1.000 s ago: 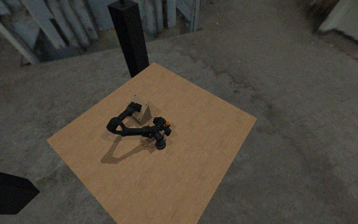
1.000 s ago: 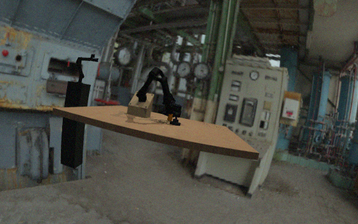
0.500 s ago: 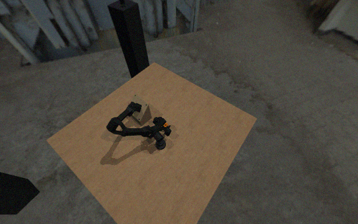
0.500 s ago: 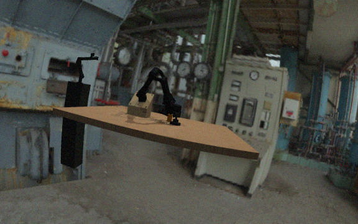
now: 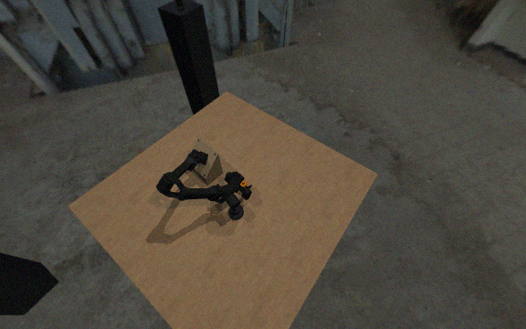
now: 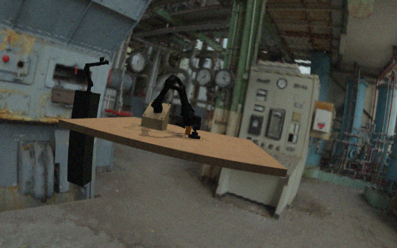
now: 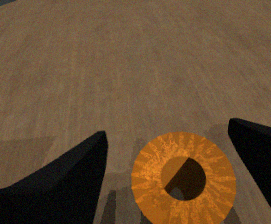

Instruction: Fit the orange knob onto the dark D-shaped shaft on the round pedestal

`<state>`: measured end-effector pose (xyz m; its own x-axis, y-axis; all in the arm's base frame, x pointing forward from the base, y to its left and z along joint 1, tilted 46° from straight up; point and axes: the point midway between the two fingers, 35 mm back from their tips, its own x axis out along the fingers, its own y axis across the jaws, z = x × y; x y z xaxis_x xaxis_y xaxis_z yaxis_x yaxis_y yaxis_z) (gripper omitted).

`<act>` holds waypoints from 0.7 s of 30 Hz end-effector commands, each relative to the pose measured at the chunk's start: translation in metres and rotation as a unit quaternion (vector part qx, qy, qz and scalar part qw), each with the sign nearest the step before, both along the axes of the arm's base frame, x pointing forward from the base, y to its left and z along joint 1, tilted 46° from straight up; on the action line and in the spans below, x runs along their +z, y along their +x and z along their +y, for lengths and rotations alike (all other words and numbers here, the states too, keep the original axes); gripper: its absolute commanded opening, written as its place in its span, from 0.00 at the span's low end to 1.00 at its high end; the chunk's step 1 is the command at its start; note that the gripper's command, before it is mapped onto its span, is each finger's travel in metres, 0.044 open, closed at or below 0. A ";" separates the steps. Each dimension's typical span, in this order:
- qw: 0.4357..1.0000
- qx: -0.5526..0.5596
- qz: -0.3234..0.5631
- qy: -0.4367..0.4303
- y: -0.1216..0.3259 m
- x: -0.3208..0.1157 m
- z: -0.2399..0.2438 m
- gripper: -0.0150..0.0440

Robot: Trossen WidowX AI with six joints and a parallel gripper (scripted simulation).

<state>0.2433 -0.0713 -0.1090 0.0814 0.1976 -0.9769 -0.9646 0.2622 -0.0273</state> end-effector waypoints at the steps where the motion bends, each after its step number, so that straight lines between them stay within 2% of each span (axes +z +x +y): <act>1: 1.000 0.000 -0.001 0.001 0.000 0.000 0.000 1.00; 7: 1.000 0.000 -0.001 0.001 0.001 0.002 0.002 1.00; 13: 1.000 0.000 -0.002 0.001 0.014 0.054 0.055 1.00; 17: 1.000 -0.001 0.005 -0.004 0.014 0.055 0.057 1.00; 21: 0.986 -0.023 0.107 -0.127 0.005 0.047 0.060 1.00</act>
<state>0.2515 -0.0167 -0.0591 -0.0250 0.0886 -0.9958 -0.9529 0.2991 0.0505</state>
